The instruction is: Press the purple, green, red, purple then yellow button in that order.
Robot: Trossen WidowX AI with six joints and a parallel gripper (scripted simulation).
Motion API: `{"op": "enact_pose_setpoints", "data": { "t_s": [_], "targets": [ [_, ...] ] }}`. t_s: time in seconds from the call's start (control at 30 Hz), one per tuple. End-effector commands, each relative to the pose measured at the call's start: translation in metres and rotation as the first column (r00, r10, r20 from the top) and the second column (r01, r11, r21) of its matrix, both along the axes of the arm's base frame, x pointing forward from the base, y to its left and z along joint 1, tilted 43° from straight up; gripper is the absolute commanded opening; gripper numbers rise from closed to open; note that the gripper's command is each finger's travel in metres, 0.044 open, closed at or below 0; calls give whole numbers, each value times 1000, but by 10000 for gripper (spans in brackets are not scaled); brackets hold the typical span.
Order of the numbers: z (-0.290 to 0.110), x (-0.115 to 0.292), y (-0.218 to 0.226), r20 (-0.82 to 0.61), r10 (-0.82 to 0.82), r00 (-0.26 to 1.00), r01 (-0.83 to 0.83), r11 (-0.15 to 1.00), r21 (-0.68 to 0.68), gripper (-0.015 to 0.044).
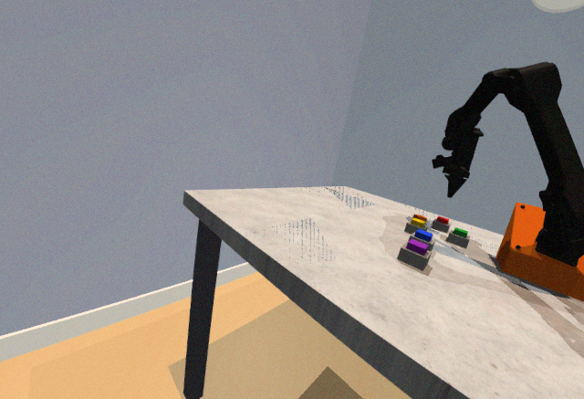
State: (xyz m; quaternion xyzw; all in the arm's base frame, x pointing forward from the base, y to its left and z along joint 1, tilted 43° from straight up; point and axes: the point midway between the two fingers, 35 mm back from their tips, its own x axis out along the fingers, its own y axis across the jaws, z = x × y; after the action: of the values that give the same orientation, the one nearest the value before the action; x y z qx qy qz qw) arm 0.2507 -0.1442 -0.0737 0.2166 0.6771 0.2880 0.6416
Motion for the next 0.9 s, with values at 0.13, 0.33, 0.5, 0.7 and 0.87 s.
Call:
{"op": "enact_pose_setpoints", "data": {
  "t_s": [0.13,0.33,0.5,0.7,0.87],
  "targets": [
    [34,15,6,-3,2,1000,-2,1000,-22,20],
    [102,46,70,0,-13,1000,13,998,-66,20],
    [154,51,129,10,-21,1000,22,997,-73,20],
    [210,30,198,17,-22,1000,23,998,-51,20],
    [254,-8,251,6,-5,1000,5,1000,-2,20]
  ]
}}
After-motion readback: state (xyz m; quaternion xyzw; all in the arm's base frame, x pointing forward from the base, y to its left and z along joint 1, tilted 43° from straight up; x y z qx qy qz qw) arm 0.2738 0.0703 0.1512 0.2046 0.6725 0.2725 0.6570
